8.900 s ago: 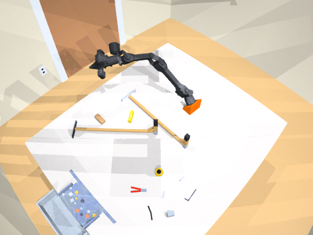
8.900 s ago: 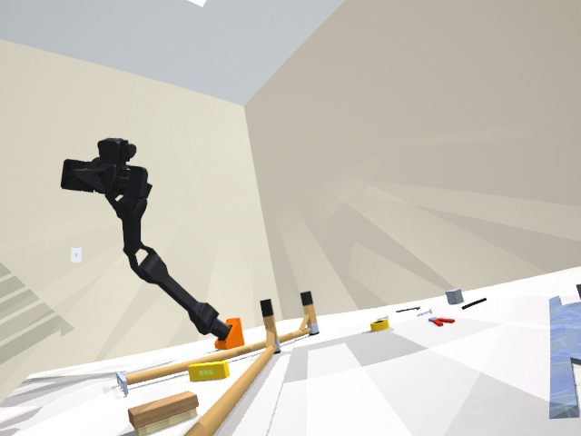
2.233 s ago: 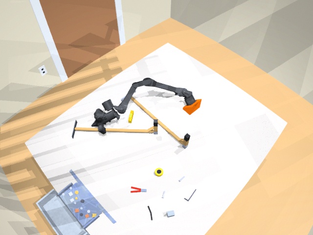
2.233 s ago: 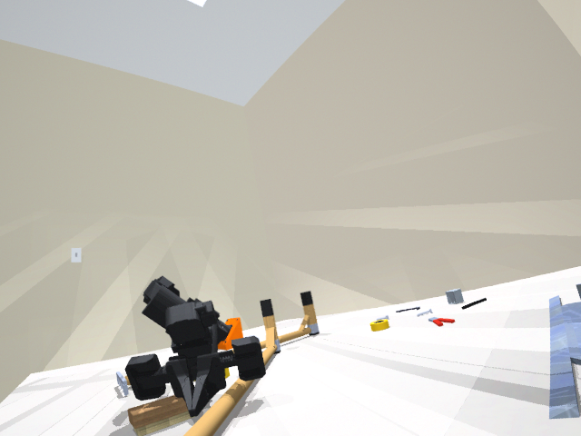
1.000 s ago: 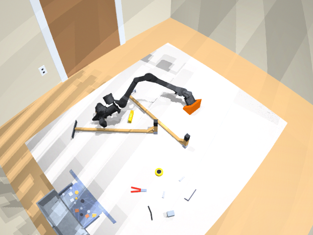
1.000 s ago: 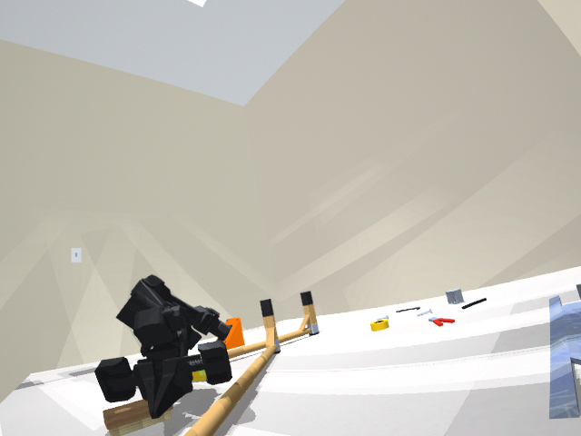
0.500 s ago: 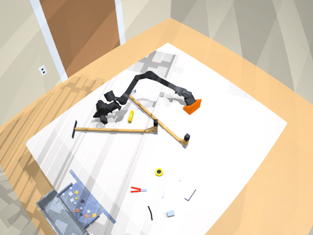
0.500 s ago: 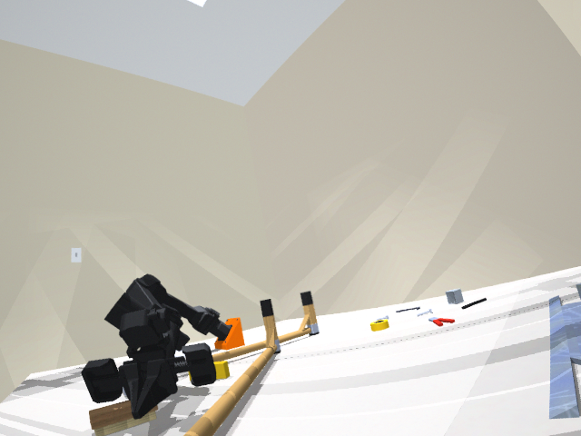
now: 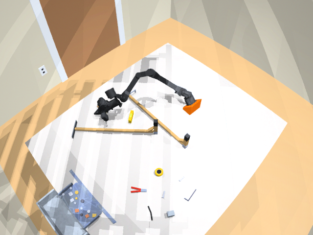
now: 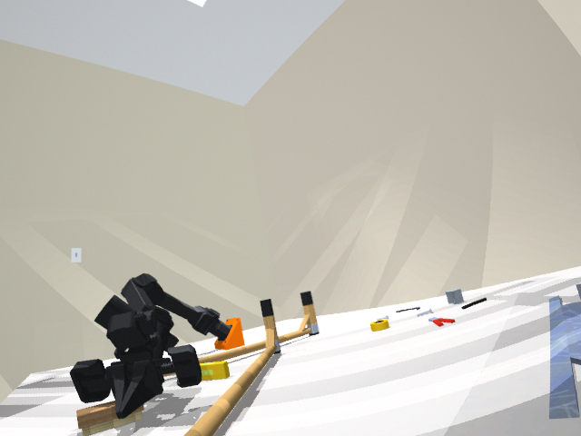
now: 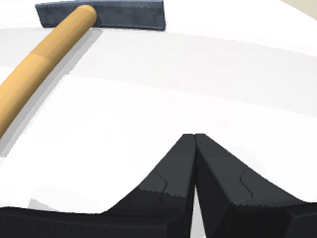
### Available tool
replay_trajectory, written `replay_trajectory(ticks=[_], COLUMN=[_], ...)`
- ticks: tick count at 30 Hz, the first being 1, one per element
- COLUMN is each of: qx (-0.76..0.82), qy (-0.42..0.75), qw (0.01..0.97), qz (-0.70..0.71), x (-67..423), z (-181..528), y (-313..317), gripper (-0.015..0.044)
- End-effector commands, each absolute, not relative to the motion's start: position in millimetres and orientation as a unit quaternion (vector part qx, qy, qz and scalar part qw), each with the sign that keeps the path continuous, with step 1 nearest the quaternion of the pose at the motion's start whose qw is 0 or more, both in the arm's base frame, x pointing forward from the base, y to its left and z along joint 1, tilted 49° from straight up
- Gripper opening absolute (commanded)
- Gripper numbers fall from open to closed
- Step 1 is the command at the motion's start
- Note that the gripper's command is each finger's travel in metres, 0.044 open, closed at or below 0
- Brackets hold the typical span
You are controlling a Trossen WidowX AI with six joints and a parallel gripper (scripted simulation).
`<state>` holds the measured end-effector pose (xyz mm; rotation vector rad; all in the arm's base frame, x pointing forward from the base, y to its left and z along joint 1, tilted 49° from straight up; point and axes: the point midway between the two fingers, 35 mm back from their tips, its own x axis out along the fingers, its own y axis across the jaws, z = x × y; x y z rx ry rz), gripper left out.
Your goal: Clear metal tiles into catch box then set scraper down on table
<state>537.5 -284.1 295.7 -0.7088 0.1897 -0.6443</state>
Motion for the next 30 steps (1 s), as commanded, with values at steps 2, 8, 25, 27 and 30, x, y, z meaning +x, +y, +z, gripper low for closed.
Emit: replay_trajectory(ticks=[2,8,25,27,30], qx=[-0.338,-0.338,-0.338,-0.338,-0.339], qy=[0.115,0.115,0.115,0.115,0.115], qw=[0.877,0.877,0.877,0.877,0.877], qz=[-0.322,-0.322,-0.322,-0.322,-0.322], x=[520.8,512.4,487.6,484.7,480.2], z=[284.6,288.7,299.7,300.9,302.7], y=[-305.8,-309.2,-317.7,-318.6,-319.9], gripper=[0.0,0.0,0.0,0.0,0.0])
